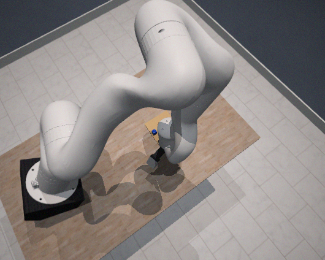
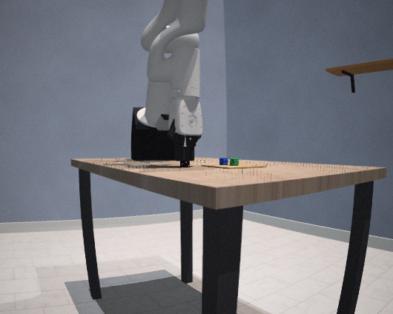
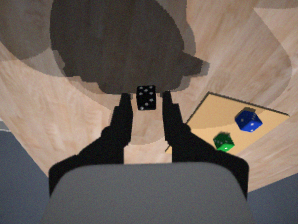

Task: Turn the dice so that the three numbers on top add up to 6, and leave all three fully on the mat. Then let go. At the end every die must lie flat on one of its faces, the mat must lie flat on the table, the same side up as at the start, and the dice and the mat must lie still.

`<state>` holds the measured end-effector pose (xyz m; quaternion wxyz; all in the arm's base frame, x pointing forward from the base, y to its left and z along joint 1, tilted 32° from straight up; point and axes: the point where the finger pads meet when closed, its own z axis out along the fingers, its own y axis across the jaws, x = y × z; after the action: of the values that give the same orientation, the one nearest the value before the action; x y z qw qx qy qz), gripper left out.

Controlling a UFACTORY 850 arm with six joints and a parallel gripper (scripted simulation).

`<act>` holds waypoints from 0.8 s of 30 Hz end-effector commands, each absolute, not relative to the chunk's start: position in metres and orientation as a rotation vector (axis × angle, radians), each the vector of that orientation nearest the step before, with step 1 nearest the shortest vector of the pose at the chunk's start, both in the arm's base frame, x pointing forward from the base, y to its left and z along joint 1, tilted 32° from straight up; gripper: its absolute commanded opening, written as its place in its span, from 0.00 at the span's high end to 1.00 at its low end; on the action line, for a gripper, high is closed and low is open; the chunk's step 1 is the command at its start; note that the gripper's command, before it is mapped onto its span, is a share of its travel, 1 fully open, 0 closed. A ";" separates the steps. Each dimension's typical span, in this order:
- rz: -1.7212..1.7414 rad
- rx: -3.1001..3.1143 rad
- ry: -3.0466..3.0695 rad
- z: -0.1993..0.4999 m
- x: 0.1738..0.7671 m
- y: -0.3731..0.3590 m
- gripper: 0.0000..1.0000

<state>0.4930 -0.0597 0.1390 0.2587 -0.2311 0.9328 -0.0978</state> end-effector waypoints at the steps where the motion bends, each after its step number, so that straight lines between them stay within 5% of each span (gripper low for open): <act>1: -0.265 -0.626 2.528 0.136 0.496 -0.060 0.64; 24: -0.265 -0.626 2.528 0.126 0.502 -0.061 0.64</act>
<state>0.5018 -0.0607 0.1252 0.2588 -0.2311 0.9328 -0.0978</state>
